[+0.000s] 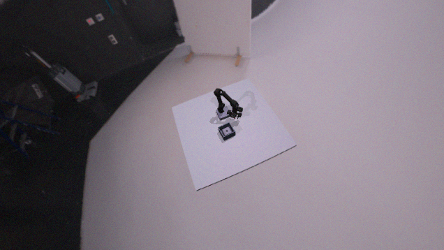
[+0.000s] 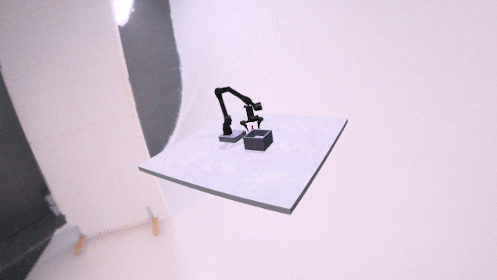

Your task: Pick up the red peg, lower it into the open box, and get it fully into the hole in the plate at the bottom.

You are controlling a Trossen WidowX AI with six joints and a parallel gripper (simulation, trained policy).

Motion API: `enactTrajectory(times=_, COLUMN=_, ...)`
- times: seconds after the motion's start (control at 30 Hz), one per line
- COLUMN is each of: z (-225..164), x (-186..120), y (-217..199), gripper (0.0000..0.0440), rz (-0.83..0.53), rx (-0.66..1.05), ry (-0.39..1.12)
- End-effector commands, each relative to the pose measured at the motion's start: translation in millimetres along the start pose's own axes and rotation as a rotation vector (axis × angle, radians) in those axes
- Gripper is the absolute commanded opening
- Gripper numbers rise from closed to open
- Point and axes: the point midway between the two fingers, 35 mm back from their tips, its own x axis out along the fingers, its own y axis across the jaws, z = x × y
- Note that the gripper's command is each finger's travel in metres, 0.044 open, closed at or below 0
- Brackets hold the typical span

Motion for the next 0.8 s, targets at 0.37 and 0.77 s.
enactTrajectory(times=0.37, z=-10.7, x=17.9, y=-8.0, gripper=0.0122, rz=-0.023, rx=0.053, ry=0.07)
enactTrajectory(times=0.77, z=9.8, x=-0.1, y=-2.8, gripper=0.0, rz=0.013, rx=0.006, ry=0.016)
